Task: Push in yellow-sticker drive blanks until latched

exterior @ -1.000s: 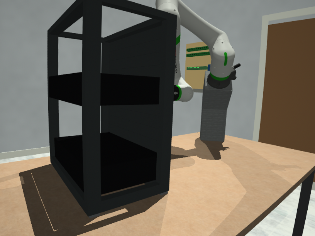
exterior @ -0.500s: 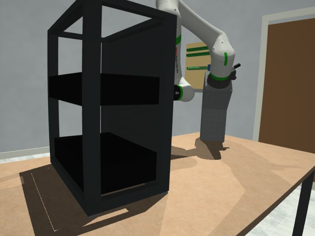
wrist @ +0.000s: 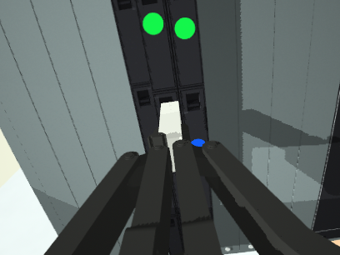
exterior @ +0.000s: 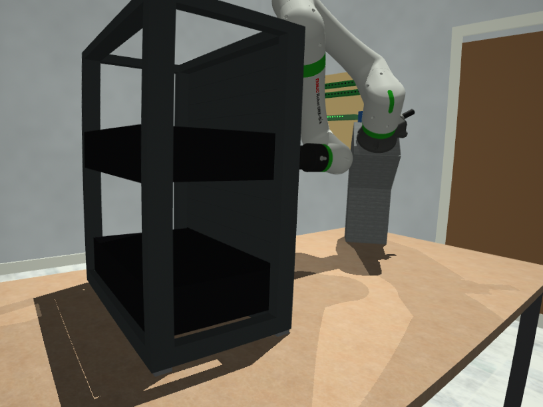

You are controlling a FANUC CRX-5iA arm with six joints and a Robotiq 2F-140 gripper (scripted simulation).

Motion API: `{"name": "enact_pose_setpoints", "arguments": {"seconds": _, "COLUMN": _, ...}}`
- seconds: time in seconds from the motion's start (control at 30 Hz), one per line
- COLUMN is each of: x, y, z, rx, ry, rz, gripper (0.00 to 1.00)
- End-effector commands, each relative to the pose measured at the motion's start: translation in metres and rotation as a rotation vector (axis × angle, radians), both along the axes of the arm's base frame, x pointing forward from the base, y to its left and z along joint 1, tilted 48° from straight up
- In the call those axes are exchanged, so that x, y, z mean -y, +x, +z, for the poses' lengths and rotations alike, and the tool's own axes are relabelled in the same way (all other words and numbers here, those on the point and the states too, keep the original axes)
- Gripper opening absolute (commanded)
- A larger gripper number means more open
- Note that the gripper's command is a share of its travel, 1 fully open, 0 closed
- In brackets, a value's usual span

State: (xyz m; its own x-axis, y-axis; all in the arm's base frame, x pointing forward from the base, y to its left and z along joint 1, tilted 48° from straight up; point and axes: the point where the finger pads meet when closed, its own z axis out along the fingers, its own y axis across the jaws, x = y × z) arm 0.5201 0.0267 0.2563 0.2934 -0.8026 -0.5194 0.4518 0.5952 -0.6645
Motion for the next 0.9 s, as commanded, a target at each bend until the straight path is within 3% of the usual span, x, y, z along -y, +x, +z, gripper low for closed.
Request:
{"name": "enact_pose_setpoints", "arguments": {"seconds": 0.0, "x": -0.014, "y": -0.01, "z": 0.01, "rx": -0.001, "ry": 0.002, "rz": -0.002, "gripper": 0.0}}
{"name": "enact_pose_setpoints", "arguments": {"seconds": 0.53, "x": -0.031, "y": -0.022, "z": 0.022, "rx": -0.001, "ry": 0.002, "rz": -0.002, "gripper": 0.0}}
{"name": "enact_pose_setpoints", "arguments": {"seconds": 0.87, "x": -0.03, "y": 0.006, "z": 0.04, "rx": -0.001, "ry": 0.002, "rz": -0.002, "gripper": 0.0}}
